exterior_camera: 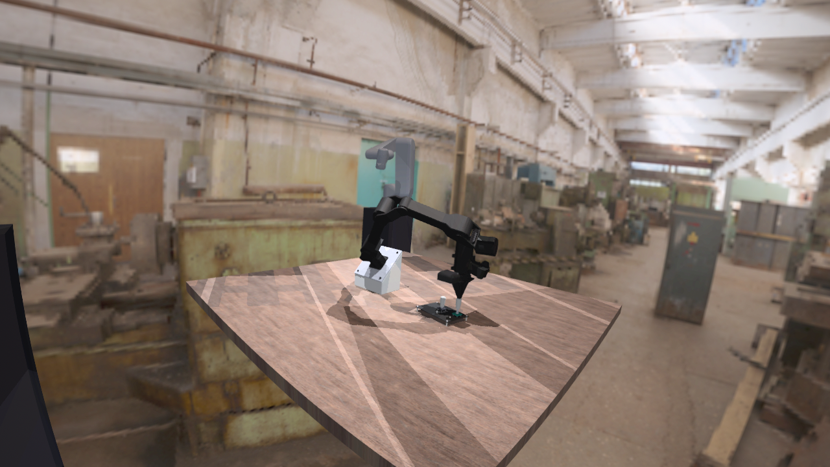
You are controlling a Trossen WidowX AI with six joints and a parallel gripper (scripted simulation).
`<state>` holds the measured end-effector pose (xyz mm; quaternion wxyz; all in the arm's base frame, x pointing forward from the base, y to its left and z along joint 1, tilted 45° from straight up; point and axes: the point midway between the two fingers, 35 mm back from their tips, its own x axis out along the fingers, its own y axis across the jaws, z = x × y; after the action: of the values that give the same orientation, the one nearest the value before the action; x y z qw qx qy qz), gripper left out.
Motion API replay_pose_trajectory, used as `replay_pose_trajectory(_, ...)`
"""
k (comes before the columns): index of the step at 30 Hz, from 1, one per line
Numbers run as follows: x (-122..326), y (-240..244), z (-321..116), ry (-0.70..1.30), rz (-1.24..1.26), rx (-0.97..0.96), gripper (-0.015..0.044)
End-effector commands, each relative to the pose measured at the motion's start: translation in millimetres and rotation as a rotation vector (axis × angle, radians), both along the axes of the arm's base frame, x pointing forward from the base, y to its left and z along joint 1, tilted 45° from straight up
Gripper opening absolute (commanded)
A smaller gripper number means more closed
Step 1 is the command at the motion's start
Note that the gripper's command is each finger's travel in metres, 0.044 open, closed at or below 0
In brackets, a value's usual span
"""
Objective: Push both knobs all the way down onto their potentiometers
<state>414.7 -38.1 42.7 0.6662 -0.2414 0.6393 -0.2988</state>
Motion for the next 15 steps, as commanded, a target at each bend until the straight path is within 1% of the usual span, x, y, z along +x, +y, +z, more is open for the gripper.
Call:
replay_pose_trajectory(1, 0.3, -5.7, -2.6, -0.001, -0.005, -0.003, 0.0000)
replay_pose_trajectory(15, 0.3, -8.3, -5.2, -0.001, -0.005, -0.003, 0.0000)
